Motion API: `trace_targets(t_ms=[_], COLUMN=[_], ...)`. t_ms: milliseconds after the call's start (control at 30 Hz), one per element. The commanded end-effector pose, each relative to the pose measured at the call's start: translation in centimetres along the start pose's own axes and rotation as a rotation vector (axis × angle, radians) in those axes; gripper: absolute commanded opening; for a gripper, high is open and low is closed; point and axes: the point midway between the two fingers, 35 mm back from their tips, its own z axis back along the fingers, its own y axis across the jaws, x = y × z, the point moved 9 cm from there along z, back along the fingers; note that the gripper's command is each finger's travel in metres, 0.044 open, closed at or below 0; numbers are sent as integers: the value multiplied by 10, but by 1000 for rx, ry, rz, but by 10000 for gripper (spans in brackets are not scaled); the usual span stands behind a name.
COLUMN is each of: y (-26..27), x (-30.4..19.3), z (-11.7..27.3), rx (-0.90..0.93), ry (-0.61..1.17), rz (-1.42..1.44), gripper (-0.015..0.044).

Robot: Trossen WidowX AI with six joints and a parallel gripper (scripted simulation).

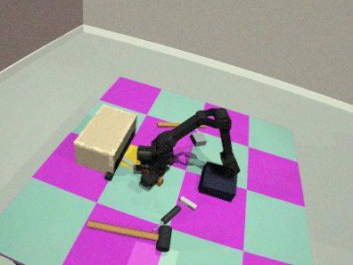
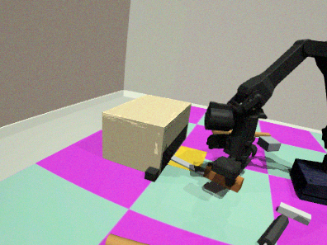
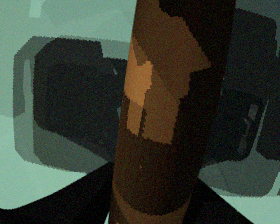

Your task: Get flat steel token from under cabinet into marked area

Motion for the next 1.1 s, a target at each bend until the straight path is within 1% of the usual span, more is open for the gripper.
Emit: trace_targets(t_ms=[0,1067], y=[0,2], x=[-8,-54], z=[-1,-1], rx=[-1,-1], ry=[1,5], rz=[-3,-3], gripper=[0,0])
